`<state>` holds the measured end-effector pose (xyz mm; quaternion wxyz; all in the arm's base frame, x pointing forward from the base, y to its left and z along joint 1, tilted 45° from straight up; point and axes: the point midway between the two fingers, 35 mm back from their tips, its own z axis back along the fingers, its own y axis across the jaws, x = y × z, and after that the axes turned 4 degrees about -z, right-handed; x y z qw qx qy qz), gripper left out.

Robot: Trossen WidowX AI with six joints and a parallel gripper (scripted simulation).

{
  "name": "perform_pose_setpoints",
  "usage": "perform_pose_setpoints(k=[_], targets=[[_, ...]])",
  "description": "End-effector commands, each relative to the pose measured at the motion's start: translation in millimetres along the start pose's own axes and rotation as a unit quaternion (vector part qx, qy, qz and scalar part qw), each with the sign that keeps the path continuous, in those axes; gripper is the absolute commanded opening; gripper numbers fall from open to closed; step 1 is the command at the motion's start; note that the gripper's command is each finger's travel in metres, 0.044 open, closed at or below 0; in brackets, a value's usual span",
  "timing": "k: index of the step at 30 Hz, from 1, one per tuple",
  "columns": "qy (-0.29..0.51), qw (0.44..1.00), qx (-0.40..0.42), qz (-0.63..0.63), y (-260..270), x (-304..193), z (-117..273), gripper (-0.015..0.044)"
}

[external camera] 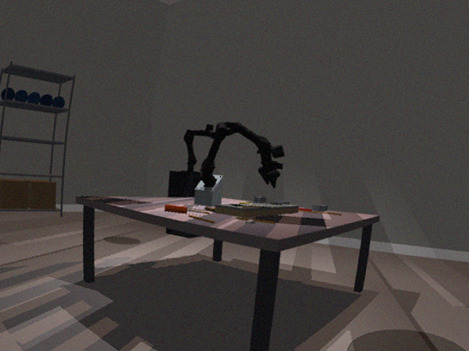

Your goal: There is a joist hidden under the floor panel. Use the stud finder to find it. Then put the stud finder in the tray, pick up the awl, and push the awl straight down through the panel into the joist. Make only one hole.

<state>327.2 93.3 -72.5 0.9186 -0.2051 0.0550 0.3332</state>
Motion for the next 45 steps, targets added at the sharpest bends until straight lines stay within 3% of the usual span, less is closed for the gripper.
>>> perform_pose_setpoints(k=[1,13,24,45], targets=[[0.011,0.995,-0.015,-0.1,-59.8,-37.9,8.3,0.044],[0.039,0.924,-0.077,-0.372,-179.2,-183.2,36.5,0.044],[0.097,0.784,-0.158,-0.592,-199.4,-348.0,69.5,0.044],[0.101,0.776,-0.162,-0.601,-194.8,-363.4,72.4,0.044]])
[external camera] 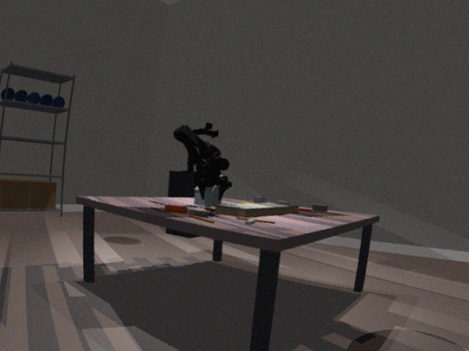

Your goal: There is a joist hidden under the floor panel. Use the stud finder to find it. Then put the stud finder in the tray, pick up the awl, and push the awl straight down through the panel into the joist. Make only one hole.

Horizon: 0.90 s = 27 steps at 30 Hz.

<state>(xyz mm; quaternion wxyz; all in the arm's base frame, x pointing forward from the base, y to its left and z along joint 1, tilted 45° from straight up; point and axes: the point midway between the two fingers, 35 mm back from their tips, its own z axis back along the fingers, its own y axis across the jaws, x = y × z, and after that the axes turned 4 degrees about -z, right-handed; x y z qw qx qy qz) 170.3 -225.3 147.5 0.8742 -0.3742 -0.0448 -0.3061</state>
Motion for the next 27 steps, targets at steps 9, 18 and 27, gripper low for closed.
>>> perform_pose_setpoints(k=[9,18,27], targets=[[0.002,1.0,-0.001,0.002,-0.4,-0.3,-16.2,0.044],[0.002,1.0,-0.001,0.002,-0.3,0.8,-30.7,0.044],[0.002,1.0,-0.002,0.002,-0.9,1.0,-45.1,0.044]])
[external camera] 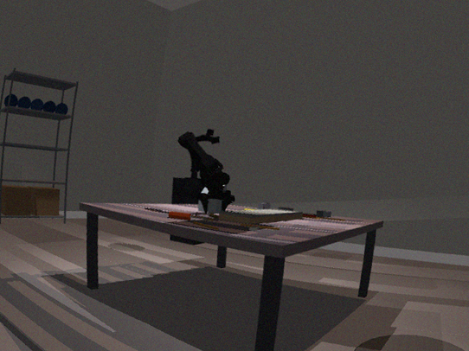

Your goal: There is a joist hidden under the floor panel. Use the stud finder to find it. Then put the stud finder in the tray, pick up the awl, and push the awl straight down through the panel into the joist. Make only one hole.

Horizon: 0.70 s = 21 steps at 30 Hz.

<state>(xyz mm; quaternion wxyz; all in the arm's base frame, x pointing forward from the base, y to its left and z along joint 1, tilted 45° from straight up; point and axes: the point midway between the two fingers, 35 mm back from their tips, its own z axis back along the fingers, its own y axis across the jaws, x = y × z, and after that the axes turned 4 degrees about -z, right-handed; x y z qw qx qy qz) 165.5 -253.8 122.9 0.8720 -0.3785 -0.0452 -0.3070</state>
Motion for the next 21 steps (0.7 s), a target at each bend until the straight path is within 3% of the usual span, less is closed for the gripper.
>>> perform_pose_setpoints(k=[1,8,21], targets=[[0.003,1.0,0.002,0.004,1.6,-1.8,-8.9,0.044],[0.003,1.0,0.002,0.004,1.3,-1.9,-12.9,0.044],[0.003,1.0,0.002,0.004,1.3,-1.9,-12.9,0.0099]])
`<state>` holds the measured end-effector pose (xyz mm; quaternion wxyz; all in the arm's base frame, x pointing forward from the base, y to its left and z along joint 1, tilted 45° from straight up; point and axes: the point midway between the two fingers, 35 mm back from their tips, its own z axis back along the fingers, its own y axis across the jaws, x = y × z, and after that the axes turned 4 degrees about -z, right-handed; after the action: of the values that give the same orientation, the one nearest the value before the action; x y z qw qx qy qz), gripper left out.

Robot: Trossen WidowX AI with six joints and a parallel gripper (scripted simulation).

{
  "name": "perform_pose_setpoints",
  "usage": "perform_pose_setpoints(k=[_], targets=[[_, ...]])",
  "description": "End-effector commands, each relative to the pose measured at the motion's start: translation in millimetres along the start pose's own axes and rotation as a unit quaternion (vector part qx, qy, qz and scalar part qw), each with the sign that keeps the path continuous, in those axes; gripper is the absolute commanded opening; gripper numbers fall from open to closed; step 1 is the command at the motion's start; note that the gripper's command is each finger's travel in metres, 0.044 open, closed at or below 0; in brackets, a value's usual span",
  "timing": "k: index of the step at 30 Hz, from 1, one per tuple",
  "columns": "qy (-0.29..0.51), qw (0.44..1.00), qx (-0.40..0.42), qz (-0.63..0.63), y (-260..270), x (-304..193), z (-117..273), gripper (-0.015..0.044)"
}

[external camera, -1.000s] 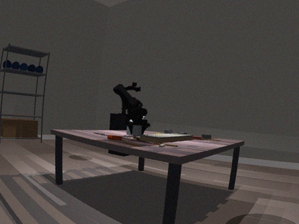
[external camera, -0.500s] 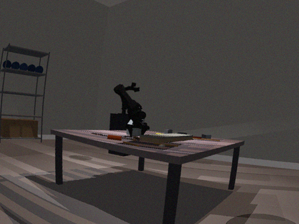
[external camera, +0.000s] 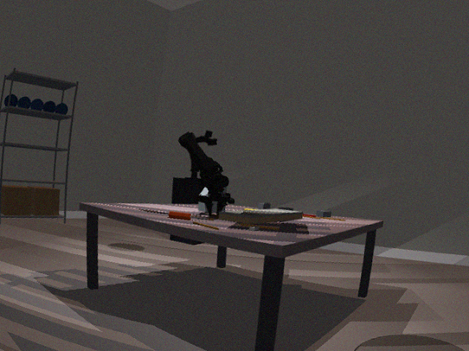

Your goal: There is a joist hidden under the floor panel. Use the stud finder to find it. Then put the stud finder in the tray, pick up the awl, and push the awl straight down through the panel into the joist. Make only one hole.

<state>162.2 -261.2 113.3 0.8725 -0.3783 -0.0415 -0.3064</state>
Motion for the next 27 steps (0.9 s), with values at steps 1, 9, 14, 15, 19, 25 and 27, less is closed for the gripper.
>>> perform_pose_setpoints(k=[1,9,14,15,19,25,27], targets=[[0.0,1.0,0.003,0.002,1.0,0.0,-0.4,0.0072],[0.0,1.0,0.003,0.002,1.2,0.1,0.5,0.0],[0.002,1.0,0.007,0.001,4.1,2.3,18.1,0.0],[0.002,1.0,0.008,0.001,4.8,2.7,23.8,0.0],[0.004,1.0,0.01,0.0,6.7,3.1,47.5,0.0],[0.004,1.0,0.01,0.001,5.9,-0.3,83.4,0.0],[0.004,1.0,0.01,0.001,4.6,-2.3,95.3,0.0]])
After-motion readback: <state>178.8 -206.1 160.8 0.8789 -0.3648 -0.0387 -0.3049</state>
